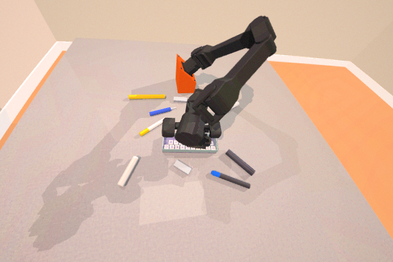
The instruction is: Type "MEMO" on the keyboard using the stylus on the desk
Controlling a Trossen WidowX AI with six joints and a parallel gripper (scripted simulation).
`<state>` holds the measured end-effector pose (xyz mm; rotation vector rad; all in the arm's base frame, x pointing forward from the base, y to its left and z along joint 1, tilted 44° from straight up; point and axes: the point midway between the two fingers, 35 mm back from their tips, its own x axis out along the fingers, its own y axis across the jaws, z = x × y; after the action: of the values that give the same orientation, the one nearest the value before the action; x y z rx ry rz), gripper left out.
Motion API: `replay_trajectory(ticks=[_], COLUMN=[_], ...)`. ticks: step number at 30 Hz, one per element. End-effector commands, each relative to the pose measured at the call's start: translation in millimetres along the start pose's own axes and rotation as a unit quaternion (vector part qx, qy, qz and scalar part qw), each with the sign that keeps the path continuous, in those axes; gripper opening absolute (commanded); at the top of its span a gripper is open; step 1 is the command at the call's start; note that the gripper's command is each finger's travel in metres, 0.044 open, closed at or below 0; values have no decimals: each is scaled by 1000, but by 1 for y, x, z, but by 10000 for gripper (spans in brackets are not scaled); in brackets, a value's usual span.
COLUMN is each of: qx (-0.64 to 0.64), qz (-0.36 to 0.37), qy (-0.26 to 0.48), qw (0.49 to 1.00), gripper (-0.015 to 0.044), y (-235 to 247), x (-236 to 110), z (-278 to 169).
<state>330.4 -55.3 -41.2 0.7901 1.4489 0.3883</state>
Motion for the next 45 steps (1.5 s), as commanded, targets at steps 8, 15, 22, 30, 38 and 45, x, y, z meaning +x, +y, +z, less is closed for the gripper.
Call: replay_trajectory(ticks=[8,15,22,30,38,45], qx=[6,6,7,7,7,7], qz=[-3,-3,-2,-2,0,0], qy=[-2,-2,-1,-1,-1,-1], qw=[1000,1000,1000,1000,1000,1000], gripper=[0,0,0,0,0,0], y=[-58,-54,-31,-31,48,48], x=[-2,-2,-1,-1,-1,-1], z=[-2,-6,-33,-33,-31,-31])
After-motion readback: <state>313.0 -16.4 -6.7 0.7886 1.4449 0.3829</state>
